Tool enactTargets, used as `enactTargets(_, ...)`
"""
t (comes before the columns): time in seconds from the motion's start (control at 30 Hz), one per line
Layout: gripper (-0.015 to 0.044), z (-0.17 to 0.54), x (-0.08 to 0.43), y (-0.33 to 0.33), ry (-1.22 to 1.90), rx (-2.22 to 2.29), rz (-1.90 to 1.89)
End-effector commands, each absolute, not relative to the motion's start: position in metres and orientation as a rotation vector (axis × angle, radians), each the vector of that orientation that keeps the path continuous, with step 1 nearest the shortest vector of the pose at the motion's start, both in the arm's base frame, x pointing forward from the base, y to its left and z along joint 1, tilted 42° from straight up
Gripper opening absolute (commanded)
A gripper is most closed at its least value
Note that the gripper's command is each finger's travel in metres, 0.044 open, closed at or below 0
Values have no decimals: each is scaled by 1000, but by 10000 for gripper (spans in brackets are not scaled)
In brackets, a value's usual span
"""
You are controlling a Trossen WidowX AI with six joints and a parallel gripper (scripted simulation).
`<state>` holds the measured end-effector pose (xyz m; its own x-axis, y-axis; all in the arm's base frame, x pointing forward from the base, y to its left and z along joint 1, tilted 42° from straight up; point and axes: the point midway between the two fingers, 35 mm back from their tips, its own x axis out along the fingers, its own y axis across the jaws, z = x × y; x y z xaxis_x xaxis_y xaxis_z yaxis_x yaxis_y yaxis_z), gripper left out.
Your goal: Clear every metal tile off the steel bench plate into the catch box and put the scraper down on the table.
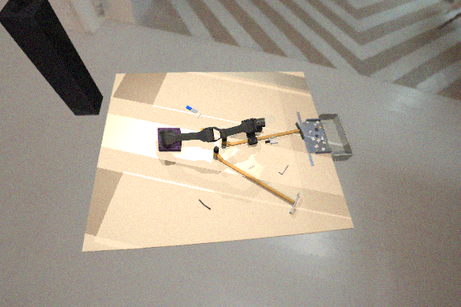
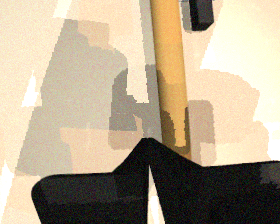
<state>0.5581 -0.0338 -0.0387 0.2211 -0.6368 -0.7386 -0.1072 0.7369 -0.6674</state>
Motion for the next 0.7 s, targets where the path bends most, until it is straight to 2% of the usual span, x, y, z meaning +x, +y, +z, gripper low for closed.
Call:
enactTargets(0.0, 0, -24, 559, -22, 1299, -690, -409)
enactTargets(0.67, 0, -24, 559, -20, 1299, -691, -400)
